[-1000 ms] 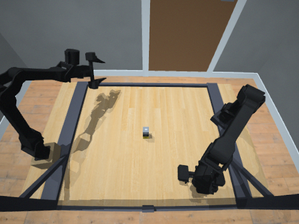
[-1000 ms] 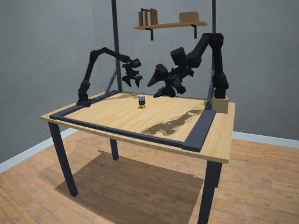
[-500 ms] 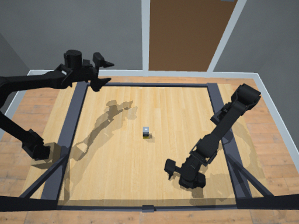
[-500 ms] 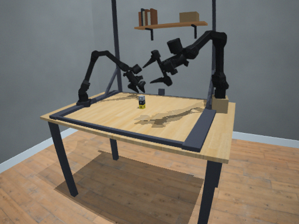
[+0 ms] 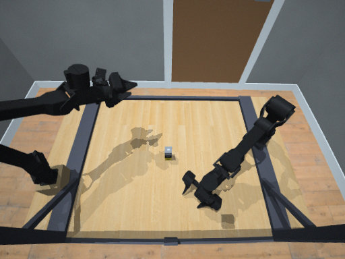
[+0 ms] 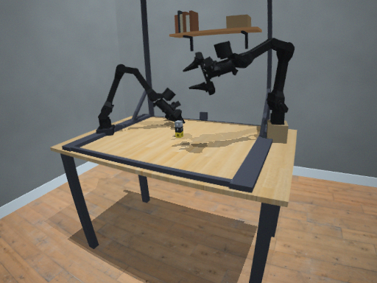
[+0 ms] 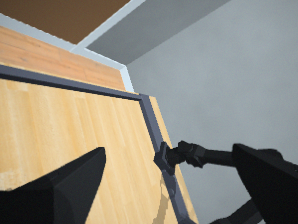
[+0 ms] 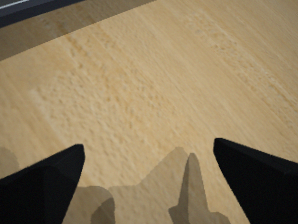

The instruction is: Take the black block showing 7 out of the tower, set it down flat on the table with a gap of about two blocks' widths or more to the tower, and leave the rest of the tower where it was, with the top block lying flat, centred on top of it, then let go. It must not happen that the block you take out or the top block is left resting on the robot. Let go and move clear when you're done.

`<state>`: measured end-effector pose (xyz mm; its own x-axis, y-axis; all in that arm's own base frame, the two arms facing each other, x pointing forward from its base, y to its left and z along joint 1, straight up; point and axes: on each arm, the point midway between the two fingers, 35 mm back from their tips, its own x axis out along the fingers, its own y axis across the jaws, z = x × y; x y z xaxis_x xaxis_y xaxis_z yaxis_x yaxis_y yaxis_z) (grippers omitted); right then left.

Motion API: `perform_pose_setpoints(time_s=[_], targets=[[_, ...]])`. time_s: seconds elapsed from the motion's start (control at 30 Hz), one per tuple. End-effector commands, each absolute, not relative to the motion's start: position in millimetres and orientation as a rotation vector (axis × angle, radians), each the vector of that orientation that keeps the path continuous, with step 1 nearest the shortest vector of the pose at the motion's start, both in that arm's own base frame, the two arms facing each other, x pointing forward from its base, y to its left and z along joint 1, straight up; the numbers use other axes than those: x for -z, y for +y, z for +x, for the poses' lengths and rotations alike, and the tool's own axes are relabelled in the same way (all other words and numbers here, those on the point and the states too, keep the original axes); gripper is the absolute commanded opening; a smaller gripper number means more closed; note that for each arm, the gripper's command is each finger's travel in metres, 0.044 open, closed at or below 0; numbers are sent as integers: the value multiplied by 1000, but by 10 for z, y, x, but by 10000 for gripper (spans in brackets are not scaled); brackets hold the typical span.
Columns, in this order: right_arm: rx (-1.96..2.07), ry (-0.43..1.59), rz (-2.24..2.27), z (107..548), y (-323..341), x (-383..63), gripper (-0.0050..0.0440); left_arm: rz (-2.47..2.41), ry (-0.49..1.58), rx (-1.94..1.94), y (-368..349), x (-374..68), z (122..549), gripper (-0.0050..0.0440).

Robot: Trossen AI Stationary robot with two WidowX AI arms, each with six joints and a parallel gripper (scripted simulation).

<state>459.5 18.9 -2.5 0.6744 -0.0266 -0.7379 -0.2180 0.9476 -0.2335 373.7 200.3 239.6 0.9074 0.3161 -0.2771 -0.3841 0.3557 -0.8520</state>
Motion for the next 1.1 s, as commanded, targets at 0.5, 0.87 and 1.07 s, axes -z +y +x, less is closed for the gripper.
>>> perform_pose_setpoints(time_s=[0.5, 0.87, 1.07], targets=[[221, 568, -142, 4275, -631, 68, 400, -558, 70, -220, 950, -2870, 3602, 400], [432, 393, -17, 3780, -1117, -42, 400, -214, 11, -76, 336, -3107, 3369, 400], [489, 322, 17, 3624, -1235, -136, 400, -121, -14, -41, 182, -3164, 3282, 400]])
